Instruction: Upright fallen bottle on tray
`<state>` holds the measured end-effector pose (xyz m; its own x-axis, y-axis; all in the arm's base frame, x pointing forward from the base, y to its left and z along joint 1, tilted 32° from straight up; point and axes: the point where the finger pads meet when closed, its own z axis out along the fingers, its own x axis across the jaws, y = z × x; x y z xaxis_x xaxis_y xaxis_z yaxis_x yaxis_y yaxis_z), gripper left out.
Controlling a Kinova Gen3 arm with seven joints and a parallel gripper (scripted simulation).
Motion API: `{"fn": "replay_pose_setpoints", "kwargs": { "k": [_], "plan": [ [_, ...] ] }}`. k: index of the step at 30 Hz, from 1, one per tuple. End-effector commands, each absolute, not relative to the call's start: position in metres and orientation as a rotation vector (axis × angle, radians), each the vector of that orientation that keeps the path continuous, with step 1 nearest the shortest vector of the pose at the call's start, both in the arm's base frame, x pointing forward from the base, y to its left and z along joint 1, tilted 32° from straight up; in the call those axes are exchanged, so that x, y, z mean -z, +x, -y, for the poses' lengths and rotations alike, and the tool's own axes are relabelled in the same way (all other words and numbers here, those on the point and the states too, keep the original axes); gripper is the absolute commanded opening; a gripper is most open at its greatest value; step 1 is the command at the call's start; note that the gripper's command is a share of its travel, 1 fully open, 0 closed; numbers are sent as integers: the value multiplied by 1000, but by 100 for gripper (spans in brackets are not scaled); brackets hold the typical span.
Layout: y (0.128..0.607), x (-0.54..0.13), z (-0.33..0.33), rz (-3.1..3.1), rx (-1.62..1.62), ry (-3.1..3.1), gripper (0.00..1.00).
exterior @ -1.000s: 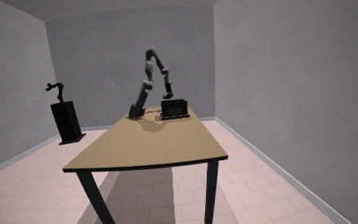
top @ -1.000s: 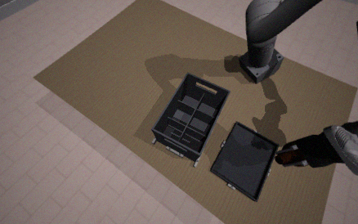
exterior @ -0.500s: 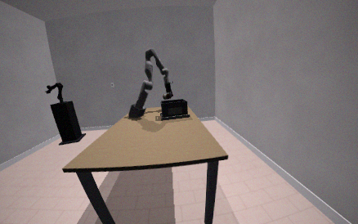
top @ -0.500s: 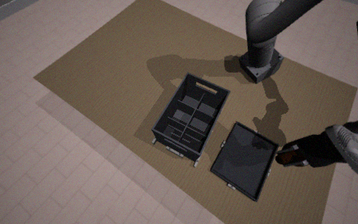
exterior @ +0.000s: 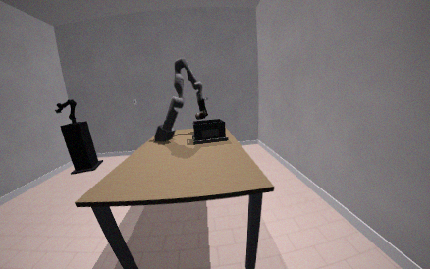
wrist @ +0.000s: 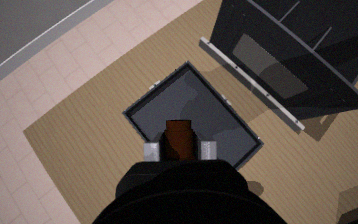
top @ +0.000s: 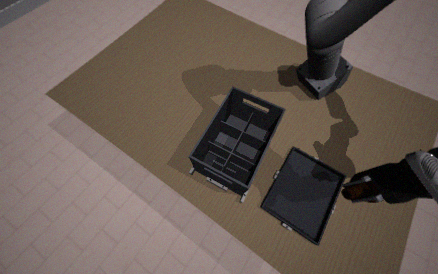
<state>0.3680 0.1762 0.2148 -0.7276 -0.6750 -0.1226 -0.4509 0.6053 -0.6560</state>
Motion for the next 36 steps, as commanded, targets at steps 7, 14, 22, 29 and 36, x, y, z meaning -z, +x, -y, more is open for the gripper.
{"fn": "replay_pose_setpoints", "kwargs": {
  "k": [7,14,22,29,36],
  "plan": [
    [368,-215,-177,-2475,866,-906,0],
    [368,-215,-177,-2475,866,-906,0],
    [368,-215,-177,-2470,875,-904,0],
    [368,-215,-177,-2459,897,-897,0],
    [368,-215,-177,-2431,947,-883,0]
  ]
}}
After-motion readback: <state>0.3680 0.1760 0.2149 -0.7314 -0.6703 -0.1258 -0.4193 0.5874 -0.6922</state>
